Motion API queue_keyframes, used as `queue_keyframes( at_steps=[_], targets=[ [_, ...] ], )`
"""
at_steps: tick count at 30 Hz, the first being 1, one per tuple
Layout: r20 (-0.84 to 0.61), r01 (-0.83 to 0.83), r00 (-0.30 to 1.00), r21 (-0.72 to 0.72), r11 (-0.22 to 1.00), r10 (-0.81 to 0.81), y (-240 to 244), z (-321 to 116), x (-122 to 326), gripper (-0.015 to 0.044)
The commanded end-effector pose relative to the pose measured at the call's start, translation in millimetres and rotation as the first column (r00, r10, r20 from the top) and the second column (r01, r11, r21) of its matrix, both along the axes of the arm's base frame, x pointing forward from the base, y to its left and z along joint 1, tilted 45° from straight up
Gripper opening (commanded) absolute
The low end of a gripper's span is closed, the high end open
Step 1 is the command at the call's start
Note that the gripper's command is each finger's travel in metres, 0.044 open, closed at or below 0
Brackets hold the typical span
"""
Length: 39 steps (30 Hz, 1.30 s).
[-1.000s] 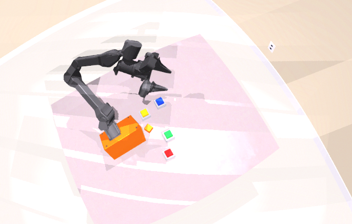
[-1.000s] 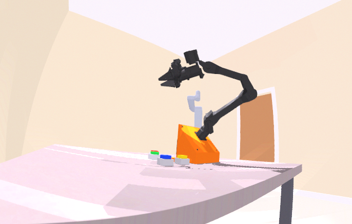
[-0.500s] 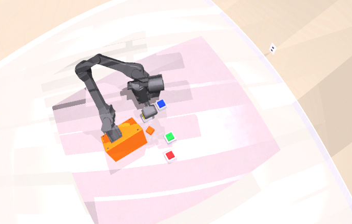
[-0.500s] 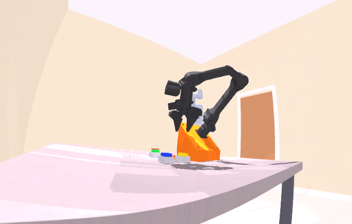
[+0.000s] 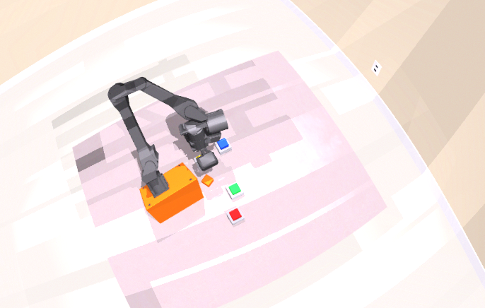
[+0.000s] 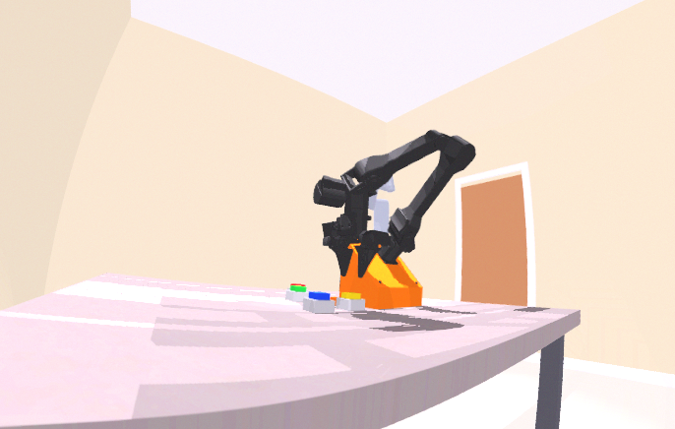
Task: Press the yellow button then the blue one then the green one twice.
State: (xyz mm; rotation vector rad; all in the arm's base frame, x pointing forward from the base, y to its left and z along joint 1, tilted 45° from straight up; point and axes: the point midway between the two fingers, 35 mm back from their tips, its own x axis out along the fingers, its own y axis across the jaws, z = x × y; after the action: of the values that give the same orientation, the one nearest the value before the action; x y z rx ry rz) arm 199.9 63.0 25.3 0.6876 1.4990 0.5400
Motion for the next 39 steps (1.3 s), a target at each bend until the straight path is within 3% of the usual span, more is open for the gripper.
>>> queue_keyframes(
  at_steps=[1,5,39],
  targets=[
    [-0.010,0.008,1.000,0.009,1.000,-0.008,8,-8,-2,0.0111],
    [-0.010,0.008,1.000,0.009,1.000,-0.008,8,-8,-2,0.0020],
    [-0.010,0.008,1.000,0.010,1.000,-0.008,31,-31,-2,0.0020]
  ],
)
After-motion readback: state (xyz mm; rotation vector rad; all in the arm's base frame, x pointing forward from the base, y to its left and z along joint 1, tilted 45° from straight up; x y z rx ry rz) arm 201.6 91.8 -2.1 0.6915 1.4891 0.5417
